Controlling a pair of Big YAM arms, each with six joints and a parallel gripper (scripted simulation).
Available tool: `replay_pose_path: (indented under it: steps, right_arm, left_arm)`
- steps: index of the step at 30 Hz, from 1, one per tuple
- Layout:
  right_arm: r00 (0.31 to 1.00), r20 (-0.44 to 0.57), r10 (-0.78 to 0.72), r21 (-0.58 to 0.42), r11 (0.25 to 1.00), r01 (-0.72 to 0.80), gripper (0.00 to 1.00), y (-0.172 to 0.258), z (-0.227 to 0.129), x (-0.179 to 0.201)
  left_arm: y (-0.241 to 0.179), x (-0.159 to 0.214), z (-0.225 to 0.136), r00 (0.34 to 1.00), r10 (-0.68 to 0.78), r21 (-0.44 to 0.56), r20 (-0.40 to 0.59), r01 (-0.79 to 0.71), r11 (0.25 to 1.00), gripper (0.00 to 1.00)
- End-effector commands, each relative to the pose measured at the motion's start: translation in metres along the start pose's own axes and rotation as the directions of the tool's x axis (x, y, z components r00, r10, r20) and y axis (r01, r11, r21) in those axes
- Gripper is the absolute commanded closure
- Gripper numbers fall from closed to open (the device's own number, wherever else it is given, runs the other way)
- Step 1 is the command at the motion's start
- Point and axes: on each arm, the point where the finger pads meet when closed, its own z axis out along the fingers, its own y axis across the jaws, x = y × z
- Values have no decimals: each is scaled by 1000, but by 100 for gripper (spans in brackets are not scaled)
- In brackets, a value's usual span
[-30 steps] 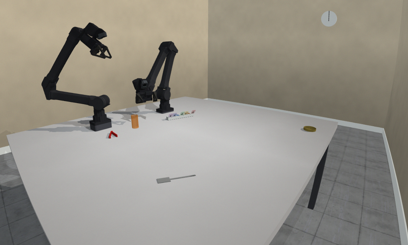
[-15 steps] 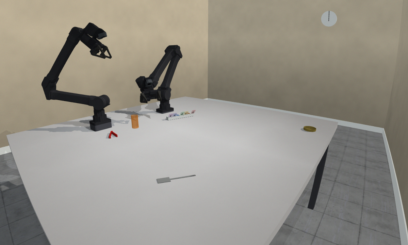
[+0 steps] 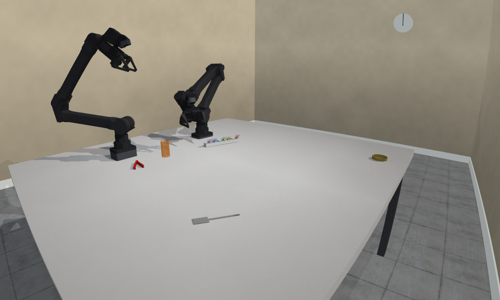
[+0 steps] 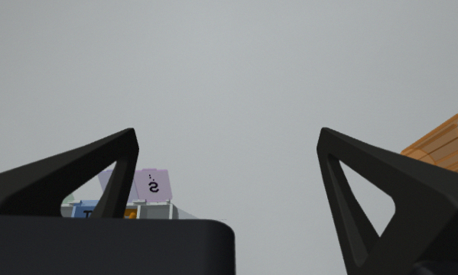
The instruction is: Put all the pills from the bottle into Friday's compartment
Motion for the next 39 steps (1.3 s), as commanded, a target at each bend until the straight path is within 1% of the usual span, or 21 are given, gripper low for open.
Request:
replay_pose_path:
  steps: [1, 5, 7, 9, 17, 22, 27, 39]
  right_arm:
    - [999, 51, 7, 2, 1000, -7, 0, -1, -18, -14]
    - [999, 51, 7, 2, 1000, -7, 0, -1, -18, -14]
    - [999, 51, 7, 2, 1000, -7, 0, -1, -18, -14]
    - [999, 51, 7, 2, 1000, -7, 0, -1, -18, -14]
    - [999, 51, 7, 2, 1000, -7, 0, -1, -18, -14]
    - [999, 51, 7, 2, 1000, -7, 0, -1, -18, -14]
    - [999, 51, 7, 2, 1000, -7, 0, -1, -18, -14]
    - [999, 51, 7, 2, 1000, -7, 0, -1, -18, -14]
  left_arm:
    - [25, -15, -5, 995, -25, -10, -93, 24, 1000, 0]
    - [39, -8, -5, 988, -14, -7, -152, 13, 1000, 0]
    - [39, -8, -5, 988, -14, -7, -152, 13, 1000, 0]
    - [52, -4, -7, 979, -8, -6, -202, 7, 1000, 0]
    - [79, 11, -7, 948, -11, -3, -317, 11, 1000, 0]
    - [93, 14, -9, 928, -28, 1, -372, 30, 1000, 0]
    - [95, 17, -8, 918, -44, -4, -394, 46, 999, 0]
    - [95, 16, -8, 919, -54, -6, -391, 56, 998, 0]
